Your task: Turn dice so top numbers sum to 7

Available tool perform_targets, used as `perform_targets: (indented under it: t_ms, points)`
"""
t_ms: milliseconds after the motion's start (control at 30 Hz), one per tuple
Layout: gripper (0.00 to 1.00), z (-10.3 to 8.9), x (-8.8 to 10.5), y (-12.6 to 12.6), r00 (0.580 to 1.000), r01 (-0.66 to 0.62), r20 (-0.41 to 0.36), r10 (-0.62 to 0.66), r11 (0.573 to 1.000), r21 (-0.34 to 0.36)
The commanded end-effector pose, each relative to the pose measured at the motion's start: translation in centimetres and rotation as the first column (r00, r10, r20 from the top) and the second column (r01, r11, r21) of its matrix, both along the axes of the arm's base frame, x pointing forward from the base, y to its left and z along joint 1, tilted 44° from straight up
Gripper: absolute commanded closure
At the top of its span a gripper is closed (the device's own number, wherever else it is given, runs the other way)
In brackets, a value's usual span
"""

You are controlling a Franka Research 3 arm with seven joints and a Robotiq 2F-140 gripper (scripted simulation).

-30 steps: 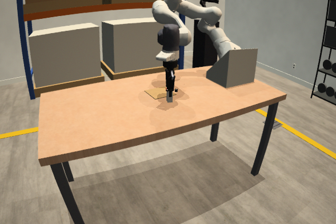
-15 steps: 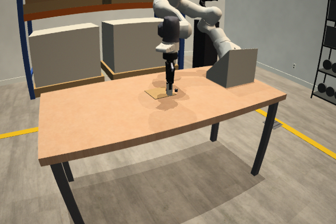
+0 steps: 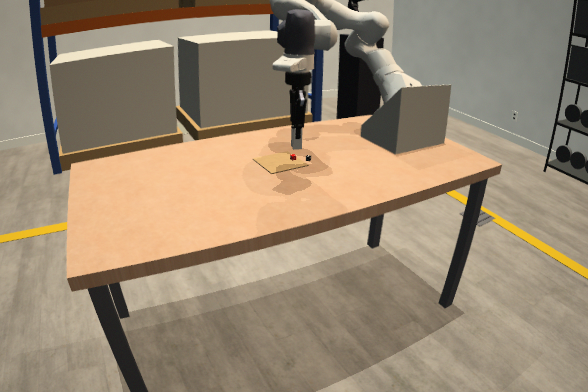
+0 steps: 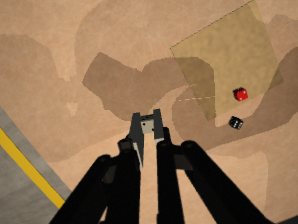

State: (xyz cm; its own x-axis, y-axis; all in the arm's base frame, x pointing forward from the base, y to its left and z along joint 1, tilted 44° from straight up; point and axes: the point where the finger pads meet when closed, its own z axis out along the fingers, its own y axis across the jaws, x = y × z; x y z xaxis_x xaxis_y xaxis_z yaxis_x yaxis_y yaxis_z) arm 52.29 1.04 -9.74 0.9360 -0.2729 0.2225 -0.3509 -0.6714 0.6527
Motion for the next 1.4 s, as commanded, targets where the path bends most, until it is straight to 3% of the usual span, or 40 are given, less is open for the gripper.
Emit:
perform_targets:
  t_ms: [0, 133, 200, 233, 267, 300, 367, 567, 1100, 1367]
  points:
    - [0.93, 0.1, -0.4, -0.2, 1.0, -0.003, -0.016, 0.003, 1.0, -0.007]
    - [0.93, 0.9, -0.4, -0.9, 0.999, -0.016, -0.028, 0.016, 1.0, -0.005]
    - [0.93, 4.0, -0.5, -3.8, 0.995, -0.069, -0.078, 0.069, 0.998, 0.002]
    - [0.93, 4.0, -0.5, -3.8, 0.995, -0.069, -0.078, 0.069, 0.998, 0.002]
    - [0.93, 6.0, -0.9, -5.7, 0.989, -0.103, -0.11, 0.103, 0.995, 0.007]
    - [0.93, 6.0, -0.9, -5.7, 0.989, -0.103, -0.11, 0.103, 0.995, 0.007]
    - [0.93, 8.3, -1.6, -8.0, 0.978, -0.144, -0.15, 0.144, 0.99, 0.012]
    - [0.93, 9.5, -2.0, -9.2, 0.972, -0.164, -0.17, 0.164, 0.986, 0.015]
    - [0.93, 9.5, -2.1, -9.4, 0.971, -0.166, -0.172, 0.166, 0.986, 0.015]
    - [0.93, 8.0, -2.2, -10.8, 0.971, -0.166, -0.172, 0.166, 0.986, 0.015]
